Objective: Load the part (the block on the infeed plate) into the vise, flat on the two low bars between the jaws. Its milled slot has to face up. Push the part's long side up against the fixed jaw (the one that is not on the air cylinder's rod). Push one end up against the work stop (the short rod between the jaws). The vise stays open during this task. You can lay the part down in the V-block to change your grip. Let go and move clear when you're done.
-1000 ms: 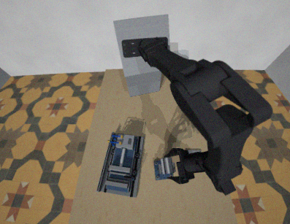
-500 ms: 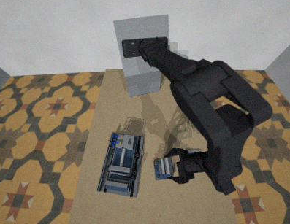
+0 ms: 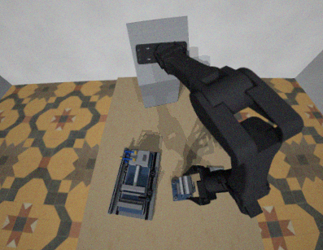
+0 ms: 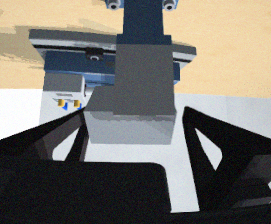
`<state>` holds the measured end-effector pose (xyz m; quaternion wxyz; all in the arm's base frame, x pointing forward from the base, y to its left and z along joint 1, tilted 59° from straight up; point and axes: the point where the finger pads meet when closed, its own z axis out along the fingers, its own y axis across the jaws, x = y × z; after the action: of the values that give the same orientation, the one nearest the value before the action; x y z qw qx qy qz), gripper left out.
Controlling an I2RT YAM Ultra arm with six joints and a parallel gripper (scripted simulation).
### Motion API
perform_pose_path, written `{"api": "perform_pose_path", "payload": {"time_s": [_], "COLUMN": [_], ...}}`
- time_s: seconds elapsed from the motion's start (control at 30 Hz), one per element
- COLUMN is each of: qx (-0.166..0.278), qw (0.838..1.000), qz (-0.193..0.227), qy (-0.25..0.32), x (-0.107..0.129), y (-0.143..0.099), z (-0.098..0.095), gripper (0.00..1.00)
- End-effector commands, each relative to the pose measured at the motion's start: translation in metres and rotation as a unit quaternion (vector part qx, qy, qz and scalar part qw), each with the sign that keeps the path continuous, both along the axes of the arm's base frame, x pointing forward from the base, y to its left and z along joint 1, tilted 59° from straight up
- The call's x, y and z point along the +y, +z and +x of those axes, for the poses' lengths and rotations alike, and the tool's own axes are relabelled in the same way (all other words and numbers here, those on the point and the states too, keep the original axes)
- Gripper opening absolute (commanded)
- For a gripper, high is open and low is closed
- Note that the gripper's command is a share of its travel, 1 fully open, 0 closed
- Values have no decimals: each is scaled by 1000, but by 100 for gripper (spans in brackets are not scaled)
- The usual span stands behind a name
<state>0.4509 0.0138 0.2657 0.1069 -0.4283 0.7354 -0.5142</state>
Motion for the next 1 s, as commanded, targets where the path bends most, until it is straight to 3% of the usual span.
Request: {"api": "perform_pose_path", "payload": {"time_s": [0.0, 0.97], "qx": [-14, -18], "qw": [1000, 1000], "qz": [5, 6], "qy": [0, 0], "x": [0, 0], "y": [13, 14], "z": [3, 4], "gripper": [81, 81]}}
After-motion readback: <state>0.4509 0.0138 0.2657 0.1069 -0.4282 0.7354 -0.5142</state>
